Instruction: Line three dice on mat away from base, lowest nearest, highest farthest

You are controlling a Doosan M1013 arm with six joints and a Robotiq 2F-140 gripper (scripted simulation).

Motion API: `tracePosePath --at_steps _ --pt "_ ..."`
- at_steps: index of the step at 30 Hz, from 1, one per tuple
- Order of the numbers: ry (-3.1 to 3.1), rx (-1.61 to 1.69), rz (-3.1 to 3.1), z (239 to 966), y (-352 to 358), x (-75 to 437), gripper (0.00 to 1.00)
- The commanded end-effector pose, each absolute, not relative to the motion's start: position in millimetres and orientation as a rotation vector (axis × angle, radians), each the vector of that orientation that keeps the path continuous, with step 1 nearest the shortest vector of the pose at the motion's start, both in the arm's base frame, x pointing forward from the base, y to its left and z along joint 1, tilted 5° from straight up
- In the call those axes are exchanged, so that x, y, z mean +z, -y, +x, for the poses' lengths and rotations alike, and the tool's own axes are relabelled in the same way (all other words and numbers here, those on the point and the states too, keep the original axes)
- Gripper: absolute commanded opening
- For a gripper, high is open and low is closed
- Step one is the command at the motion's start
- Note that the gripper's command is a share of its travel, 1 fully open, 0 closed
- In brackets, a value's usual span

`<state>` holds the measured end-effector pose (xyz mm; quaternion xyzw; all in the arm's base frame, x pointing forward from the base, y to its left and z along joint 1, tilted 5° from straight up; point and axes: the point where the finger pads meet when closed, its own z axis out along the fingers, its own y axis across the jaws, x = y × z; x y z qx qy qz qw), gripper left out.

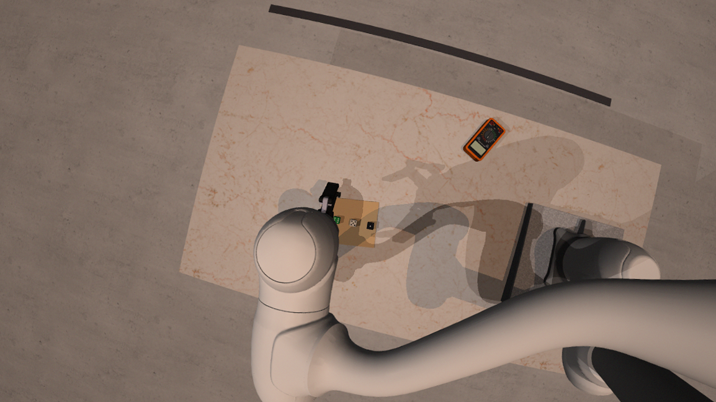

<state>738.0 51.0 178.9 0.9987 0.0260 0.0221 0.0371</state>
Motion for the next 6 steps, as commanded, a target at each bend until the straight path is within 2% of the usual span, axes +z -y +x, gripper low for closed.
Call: tracePosePath --at_steps 1,6 --pt "-0.080 0.070 3.066 738.3 -51.1 179.9 1.00" --pt "-0.080 0.070 3.066 738.3 -51.1 179.9 1.00"
